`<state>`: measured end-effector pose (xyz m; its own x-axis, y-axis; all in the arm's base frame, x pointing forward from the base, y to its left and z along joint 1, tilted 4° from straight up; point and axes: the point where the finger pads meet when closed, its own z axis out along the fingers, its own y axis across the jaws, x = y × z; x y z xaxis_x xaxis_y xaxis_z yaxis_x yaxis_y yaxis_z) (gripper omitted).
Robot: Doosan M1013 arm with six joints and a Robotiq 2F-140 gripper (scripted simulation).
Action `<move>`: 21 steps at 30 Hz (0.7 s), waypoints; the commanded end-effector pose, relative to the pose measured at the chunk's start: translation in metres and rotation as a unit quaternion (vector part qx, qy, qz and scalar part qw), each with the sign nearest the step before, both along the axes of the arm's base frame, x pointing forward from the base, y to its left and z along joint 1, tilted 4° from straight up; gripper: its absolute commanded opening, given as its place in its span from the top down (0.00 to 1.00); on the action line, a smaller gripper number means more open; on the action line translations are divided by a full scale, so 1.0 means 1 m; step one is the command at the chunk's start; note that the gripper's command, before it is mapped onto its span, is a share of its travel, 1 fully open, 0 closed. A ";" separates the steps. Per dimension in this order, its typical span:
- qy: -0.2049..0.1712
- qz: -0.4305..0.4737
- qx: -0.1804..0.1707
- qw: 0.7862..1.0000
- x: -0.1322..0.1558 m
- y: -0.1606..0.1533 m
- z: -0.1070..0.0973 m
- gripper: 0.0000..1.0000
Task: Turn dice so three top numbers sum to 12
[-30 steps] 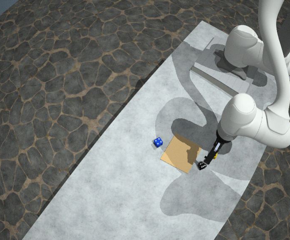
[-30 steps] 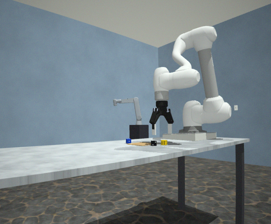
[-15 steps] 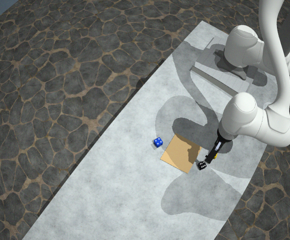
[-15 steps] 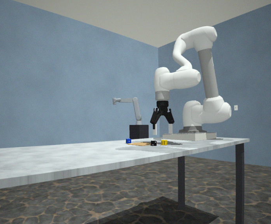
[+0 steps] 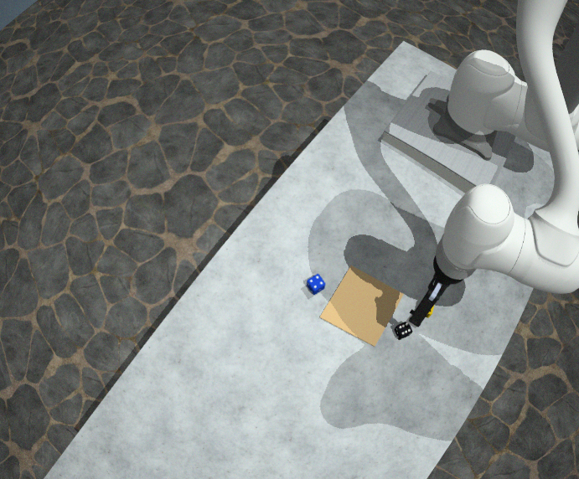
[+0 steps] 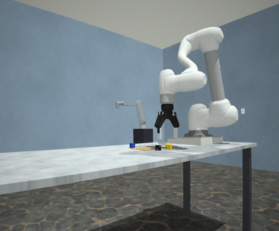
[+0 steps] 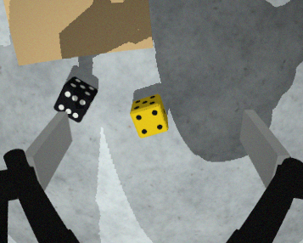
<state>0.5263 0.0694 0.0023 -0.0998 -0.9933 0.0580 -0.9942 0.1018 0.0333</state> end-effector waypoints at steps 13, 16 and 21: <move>0.000 0.000 0.000 1.000 0.000 0.000 0.000 0.00; 0.000 0.000 0.000 1.000 0.000 0.000 0.005 0.00; 0.000 0.000 0.000 1.000 0.001 0.001 0.016 0.00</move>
<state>0.5269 0.0701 0.0156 -0.0998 -0.9933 0.0579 -0.9943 0.1018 0.0331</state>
